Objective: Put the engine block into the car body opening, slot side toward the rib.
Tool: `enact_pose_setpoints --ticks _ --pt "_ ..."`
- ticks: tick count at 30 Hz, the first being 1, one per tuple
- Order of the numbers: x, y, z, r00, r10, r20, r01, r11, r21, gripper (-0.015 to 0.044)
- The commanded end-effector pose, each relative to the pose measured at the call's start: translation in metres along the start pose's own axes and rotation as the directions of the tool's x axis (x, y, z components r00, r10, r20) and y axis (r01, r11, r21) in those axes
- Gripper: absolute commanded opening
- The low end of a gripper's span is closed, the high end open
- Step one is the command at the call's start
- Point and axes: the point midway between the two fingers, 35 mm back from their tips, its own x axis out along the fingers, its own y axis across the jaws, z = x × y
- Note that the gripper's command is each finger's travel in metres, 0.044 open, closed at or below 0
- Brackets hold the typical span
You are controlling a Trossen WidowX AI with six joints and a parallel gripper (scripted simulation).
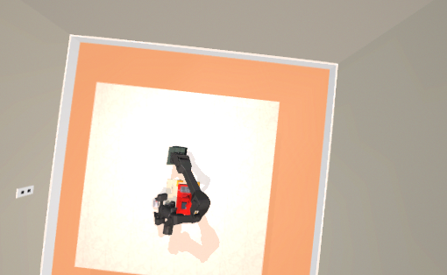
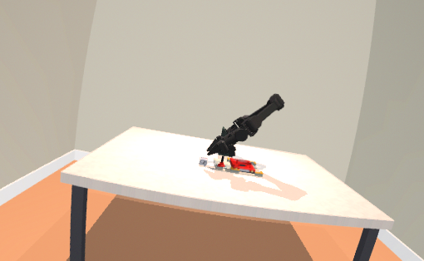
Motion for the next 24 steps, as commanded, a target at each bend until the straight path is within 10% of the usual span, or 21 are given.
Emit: enact_pose_setpoints --ticks 1,24 --pt "0.0001 -0.0001 0.0000 1.000 -0.001 0.000 0.001 1.000 0.000 0.0440" --pt "0.0032 0.0013 -0.0034 0.997 0.036 0.064 -0.057 0.929 0.365 0.0440"
